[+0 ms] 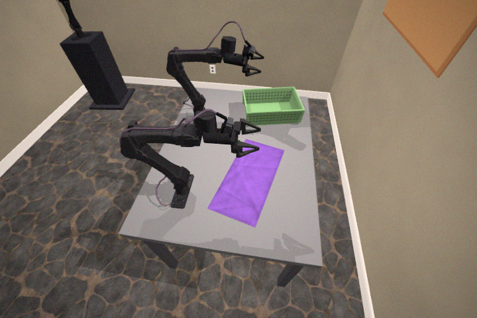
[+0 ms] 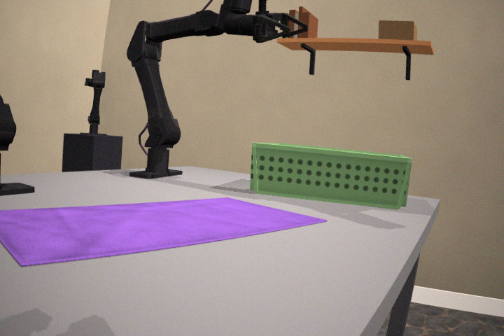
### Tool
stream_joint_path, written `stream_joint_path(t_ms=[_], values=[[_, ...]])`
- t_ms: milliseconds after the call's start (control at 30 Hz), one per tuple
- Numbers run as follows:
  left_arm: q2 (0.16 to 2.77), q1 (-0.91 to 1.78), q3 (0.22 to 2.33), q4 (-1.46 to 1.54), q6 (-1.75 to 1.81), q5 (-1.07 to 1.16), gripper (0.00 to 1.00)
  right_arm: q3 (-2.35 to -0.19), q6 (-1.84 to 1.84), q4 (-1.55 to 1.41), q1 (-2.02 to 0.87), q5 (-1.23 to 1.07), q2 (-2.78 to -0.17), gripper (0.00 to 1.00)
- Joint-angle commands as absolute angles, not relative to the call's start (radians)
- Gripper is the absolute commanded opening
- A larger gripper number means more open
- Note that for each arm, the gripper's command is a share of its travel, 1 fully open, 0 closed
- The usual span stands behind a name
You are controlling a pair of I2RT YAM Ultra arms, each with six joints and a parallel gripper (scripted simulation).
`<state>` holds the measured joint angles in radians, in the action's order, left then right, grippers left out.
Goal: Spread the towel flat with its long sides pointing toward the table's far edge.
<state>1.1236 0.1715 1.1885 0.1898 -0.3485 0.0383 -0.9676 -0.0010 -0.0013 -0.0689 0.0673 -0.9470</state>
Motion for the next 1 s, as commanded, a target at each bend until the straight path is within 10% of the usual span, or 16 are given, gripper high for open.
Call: stream_joint_path(t_ms=[0, 700, 733, 967], values=[[1.082, 0.171, 1.144, 0.099, -0.202, 0.025, 1.00, -0.986, 0.002, 0.006, -0.001, 0.009, -0.958, 1.00], [0.942, 0.004, 0.985, -0.017, 0.007, 0.003, 1.00, -0.975, 0.000, 0.005, 0.000, 0.000, -0.948, 1.00], [0.933, 0.026, 0.999, 0.042, 0.001, -0.015, 0.34, -0.978, -0.020, -0.017, -0.016, -0.027, -0.971, 0.34], [0.977, 0.153, 1.024, 0.266, -0.032, -0.078, 0.34, -0.992, -0.114, -0.079, -0.057, -0.142, -1.045, 0.34]])
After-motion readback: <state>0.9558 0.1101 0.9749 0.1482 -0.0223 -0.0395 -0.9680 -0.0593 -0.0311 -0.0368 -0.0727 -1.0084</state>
